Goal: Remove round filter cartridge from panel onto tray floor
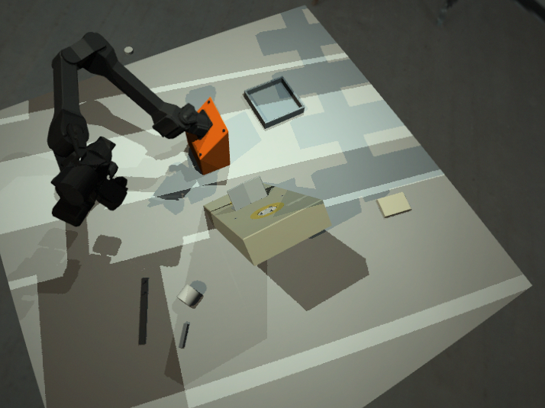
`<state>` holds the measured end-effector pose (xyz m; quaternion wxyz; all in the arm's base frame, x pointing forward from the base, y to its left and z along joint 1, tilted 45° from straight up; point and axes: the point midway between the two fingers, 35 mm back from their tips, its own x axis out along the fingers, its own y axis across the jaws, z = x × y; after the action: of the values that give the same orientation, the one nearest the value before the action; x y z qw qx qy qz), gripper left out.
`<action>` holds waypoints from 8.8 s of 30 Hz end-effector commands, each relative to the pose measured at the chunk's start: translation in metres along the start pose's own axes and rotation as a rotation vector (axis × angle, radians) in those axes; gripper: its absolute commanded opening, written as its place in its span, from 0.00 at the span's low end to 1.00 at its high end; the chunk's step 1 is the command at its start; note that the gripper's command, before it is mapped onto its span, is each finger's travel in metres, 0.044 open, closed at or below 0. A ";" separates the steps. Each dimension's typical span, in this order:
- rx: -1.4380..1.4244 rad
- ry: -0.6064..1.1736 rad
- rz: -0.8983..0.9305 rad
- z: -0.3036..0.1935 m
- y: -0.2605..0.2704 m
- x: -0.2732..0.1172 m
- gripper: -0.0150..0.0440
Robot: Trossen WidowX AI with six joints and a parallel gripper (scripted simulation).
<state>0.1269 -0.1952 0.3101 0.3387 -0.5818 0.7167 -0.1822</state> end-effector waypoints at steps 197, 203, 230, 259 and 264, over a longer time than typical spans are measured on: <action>1.456 -1.122 0.403 0.346 0.038 -0.240 0.33; 1.461 -1.121 0.407 0.346 0.038 -0.240 0.25; 2.207 -0.968 0.987 0.351 0.038 -0.237 0.25; 2.958 -0.490 1.724 0.350 0.038 -0.237 0.25; 2.923 -0.521 1.684 0.349 0.039 -0.239 0.25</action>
<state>0.3625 0.0896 0.1050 -0.6582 -0.6770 0.0177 0.3288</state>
